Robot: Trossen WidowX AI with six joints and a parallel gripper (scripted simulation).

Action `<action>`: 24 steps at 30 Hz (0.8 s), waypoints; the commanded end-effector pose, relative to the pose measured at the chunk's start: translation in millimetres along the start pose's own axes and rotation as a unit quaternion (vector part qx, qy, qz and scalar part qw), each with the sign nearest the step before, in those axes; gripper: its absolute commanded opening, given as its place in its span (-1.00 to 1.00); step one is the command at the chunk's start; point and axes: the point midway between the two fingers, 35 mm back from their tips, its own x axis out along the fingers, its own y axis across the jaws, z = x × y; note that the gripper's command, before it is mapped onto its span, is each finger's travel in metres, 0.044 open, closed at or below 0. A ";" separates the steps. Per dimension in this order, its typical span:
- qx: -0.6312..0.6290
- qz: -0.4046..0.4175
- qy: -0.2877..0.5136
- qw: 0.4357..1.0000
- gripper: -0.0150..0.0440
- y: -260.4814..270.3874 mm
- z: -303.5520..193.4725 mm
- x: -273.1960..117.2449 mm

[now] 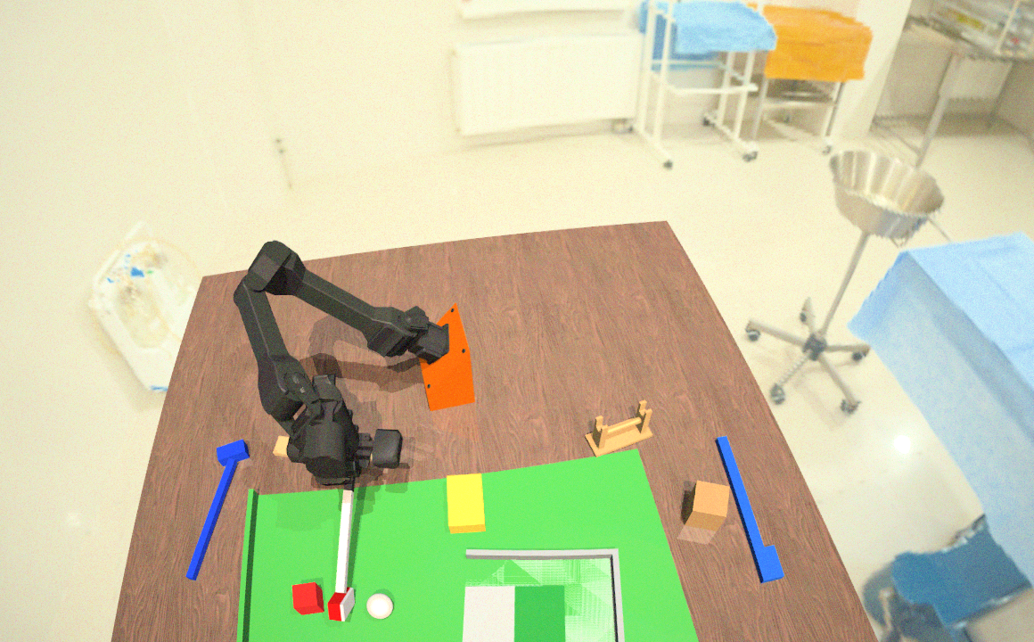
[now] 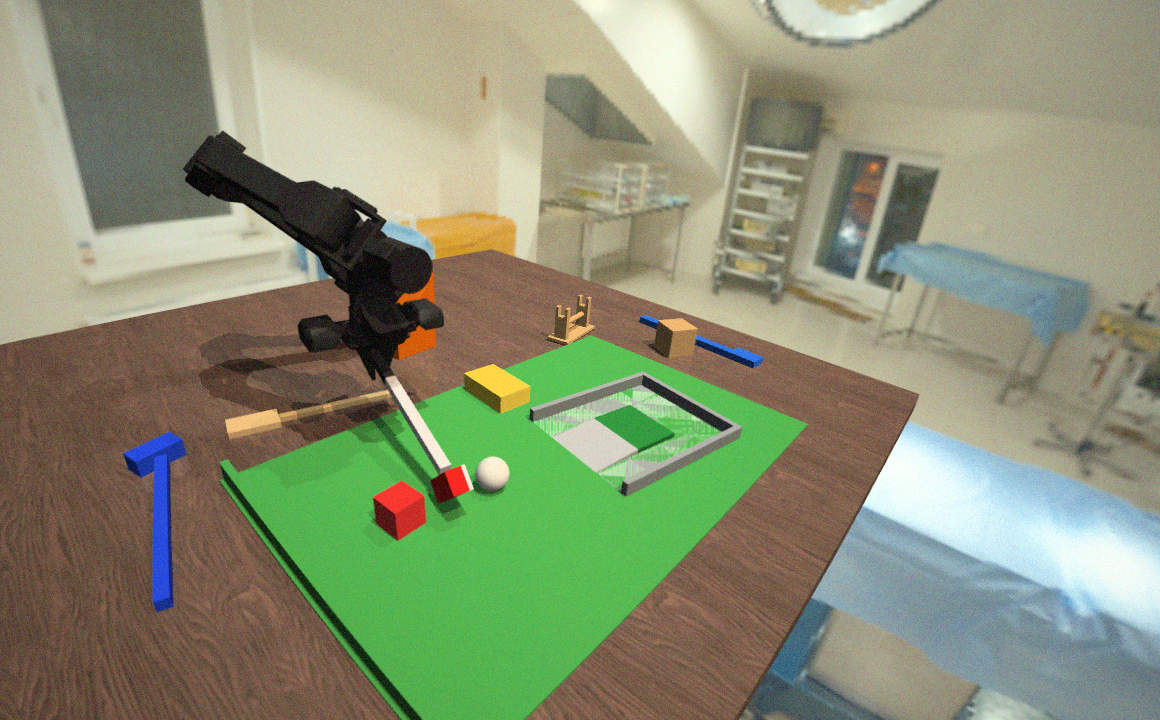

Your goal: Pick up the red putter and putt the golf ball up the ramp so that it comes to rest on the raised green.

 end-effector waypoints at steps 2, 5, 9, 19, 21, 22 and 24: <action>0.002 -0.002 -0.004 1.000 -0.49 -13.8 1.1 1.2; 0.002 -0.002 -0.004 1.000 -0.49 -14.5 1.1 1.3; 0.003 -0.001 -0.001 1.000 -0.49 -8.9 0.6 1.8; 0.002 0.001 -0.003 1.000 -0.49 110.5 1.0 1.9; 0.002 0.001 -0.003 1.000 -0.49 112.6 0.5 1.9; 0.002 0.001 -0.003 1.000 -0.49 112.6 0.5 1.9; 0.002 0.001 -0.003 1.000 -0.49 112.6 0.6 1.0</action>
